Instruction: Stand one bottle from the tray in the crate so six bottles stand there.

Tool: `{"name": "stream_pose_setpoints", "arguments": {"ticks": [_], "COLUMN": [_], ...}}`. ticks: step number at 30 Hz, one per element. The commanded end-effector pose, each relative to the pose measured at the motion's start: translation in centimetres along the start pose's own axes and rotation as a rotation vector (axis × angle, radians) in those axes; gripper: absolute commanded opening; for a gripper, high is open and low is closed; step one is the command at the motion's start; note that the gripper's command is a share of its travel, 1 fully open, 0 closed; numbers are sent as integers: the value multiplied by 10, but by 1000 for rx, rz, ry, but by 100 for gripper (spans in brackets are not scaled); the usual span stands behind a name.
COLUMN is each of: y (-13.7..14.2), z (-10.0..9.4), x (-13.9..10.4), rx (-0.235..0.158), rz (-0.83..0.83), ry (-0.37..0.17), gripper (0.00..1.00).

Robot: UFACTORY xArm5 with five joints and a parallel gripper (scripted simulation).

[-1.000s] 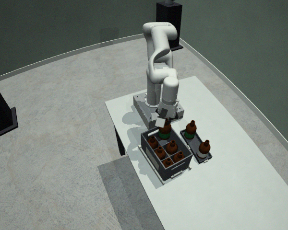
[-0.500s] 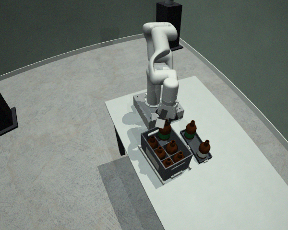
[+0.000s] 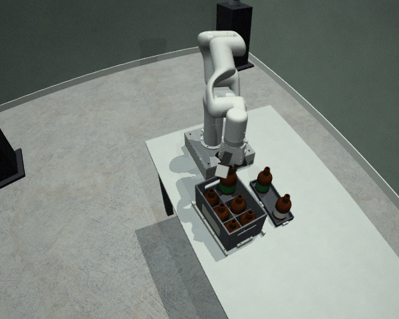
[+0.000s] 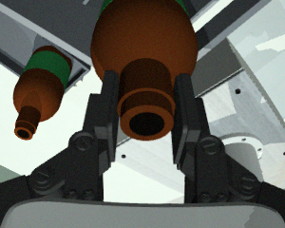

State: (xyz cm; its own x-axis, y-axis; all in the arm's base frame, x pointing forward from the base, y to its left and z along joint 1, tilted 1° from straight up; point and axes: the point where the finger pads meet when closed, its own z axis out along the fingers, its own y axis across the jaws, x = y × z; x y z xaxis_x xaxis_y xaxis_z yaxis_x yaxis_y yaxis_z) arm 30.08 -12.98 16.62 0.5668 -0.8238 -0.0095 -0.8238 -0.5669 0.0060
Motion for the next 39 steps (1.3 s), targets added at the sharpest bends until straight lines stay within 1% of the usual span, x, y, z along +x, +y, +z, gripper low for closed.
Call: {"name": "stream_pose_setpoints", "arguments": {"ticks": [1,18,39], "y": [-1,0,-1], "z": [-1,4,24], "x": [1,1,1], "rx": [2,2,2], "rz": [0,0,0], "ry": [3,3,3], "gripper": [0,0,0]}}
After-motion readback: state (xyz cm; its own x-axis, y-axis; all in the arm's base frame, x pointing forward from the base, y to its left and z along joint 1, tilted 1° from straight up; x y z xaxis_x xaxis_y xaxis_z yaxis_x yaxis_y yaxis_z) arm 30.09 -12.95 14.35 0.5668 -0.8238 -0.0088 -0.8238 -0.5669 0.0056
